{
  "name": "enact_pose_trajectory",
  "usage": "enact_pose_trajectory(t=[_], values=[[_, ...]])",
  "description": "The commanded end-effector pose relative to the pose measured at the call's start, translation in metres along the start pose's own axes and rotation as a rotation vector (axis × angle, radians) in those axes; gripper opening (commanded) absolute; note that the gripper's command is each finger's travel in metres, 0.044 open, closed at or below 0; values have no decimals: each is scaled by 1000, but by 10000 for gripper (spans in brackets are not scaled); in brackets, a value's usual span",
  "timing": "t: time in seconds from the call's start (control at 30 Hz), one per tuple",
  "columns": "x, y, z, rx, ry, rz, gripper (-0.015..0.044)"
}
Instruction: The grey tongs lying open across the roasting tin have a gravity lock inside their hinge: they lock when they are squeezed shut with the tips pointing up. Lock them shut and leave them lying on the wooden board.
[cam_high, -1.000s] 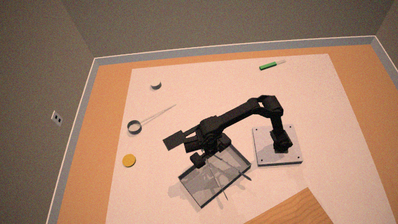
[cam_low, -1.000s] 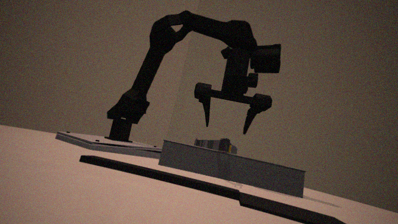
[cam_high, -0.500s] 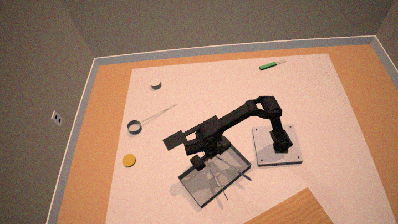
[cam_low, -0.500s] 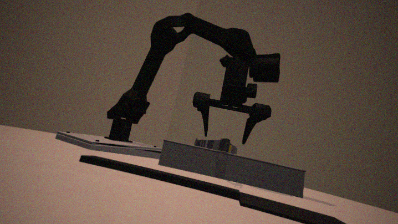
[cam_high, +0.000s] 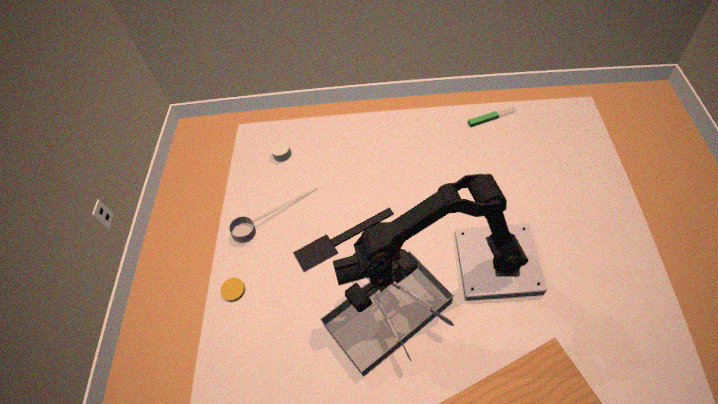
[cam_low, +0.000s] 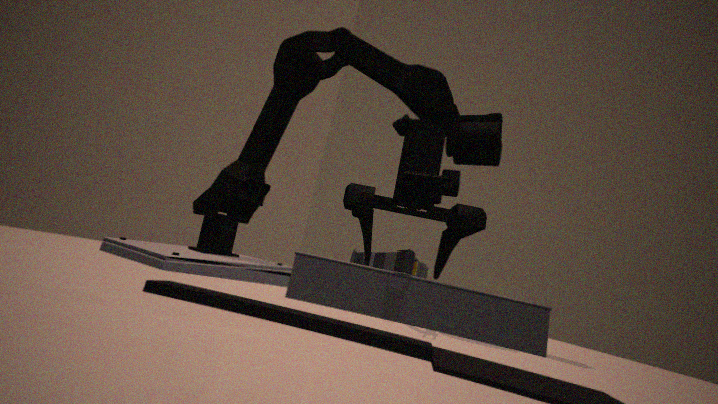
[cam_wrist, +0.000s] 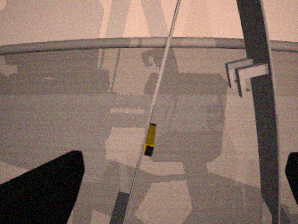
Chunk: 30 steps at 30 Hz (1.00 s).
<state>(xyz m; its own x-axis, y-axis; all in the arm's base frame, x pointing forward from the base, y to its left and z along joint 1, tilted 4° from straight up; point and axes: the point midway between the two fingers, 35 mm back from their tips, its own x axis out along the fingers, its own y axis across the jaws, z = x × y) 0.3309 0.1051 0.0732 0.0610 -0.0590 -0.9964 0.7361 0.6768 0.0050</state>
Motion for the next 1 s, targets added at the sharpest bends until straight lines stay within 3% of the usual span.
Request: enact_pose_trajectory(t=[0.0,0.67,0.73,0.97], values=[[10,-2,-2,-5,9,-9,440],[35,-6,-4,-5,9,-9,440],[31,-4,-2,0,2,-4,387],[31,-4,-2,0,2,-4,341]])
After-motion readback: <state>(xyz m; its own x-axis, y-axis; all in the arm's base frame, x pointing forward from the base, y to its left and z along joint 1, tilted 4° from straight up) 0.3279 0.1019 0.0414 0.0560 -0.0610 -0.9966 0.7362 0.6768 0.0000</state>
